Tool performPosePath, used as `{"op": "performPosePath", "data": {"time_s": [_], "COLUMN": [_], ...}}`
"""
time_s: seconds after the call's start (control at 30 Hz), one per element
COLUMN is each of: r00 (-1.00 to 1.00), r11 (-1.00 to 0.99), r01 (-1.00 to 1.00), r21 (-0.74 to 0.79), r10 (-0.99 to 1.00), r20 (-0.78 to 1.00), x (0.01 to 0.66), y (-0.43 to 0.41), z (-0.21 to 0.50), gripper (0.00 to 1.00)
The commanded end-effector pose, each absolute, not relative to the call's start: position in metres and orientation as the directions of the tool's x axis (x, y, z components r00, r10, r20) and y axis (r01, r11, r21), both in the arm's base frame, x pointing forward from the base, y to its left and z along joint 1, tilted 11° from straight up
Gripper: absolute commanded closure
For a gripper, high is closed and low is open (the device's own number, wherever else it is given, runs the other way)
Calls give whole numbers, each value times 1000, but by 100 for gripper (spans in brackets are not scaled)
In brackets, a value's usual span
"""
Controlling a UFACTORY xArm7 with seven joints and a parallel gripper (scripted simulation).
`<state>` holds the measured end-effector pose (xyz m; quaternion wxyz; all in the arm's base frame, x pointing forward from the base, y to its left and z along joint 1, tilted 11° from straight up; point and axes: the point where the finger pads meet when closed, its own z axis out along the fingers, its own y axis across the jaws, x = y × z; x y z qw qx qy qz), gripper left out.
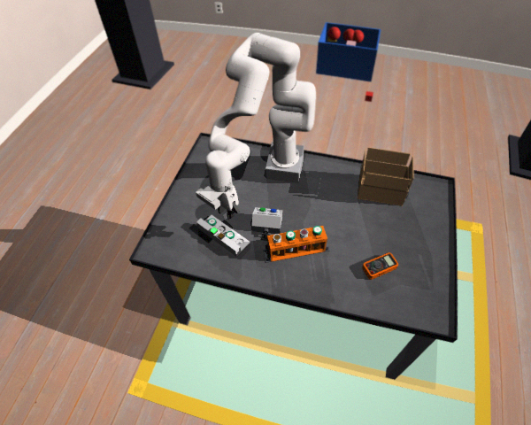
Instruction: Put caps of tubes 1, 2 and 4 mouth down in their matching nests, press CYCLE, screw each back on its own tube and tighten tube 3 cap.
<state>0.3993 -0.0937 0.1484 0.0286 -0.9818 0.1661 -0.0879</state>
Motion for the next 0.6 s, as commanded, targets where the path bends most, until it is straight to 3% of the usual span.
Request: {"op": "performPosePath", "data": {"time_s": [0.0,0.57], "r00": [929,929], "r11": [-943,-943], "r01": [-321,-321], "r21": [-88,-88], "r10": [-331,-331], "r20": [165,165], "x": [401,415], "y": [-95,-93], "z": [149,76], "gripper": [54,54]}}
